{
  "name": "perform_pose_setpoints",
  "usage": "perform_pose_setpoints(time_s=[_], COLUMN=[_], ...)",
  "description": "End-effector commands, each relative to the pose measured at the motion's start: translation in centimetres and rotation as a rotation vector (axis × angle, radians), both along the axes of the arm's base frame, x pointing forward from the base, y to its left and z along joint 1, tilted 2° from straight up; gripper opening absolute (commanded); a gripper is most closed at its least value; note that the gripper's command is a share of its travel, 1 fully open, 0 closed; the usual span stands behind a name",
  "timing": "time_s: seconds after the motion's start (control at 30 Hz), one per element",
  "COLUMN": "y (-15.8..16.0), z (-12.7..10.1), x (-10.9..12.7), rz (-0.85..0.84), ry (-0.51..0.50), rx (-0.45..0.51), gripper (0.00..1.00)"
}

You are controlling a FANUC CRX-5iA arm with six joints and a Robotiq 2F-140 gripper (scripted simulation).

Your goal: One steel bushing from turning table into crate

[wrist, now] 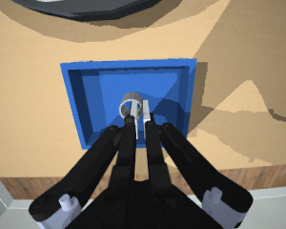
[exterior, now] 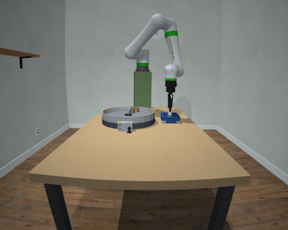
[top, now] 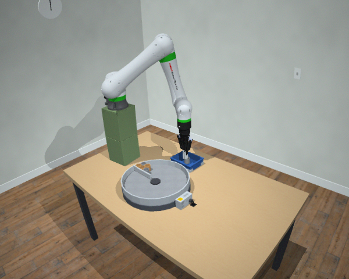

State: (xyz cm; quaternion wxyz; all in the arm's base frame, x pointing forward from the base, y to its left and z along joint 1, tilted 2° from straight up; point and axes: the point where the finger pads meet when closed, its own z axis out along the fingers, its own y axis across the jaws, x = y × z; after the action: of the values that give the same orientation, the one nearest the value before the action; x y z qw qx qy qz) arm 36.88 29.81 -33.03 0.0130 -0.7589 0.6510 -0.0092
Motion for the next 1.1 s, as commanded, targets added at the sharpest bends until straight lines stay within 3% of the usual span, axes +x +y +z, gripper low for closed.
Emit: perform_pose_setpoints(time_s=[0.0,1.07], y=[0.01,0.01], z=[-0.02,-0.53], x=[0.02,0.03], rz=[0.000,0.000], ry=[0.000,0.000], rx=[0.000,0.000], gripper=[0.00,0.00])
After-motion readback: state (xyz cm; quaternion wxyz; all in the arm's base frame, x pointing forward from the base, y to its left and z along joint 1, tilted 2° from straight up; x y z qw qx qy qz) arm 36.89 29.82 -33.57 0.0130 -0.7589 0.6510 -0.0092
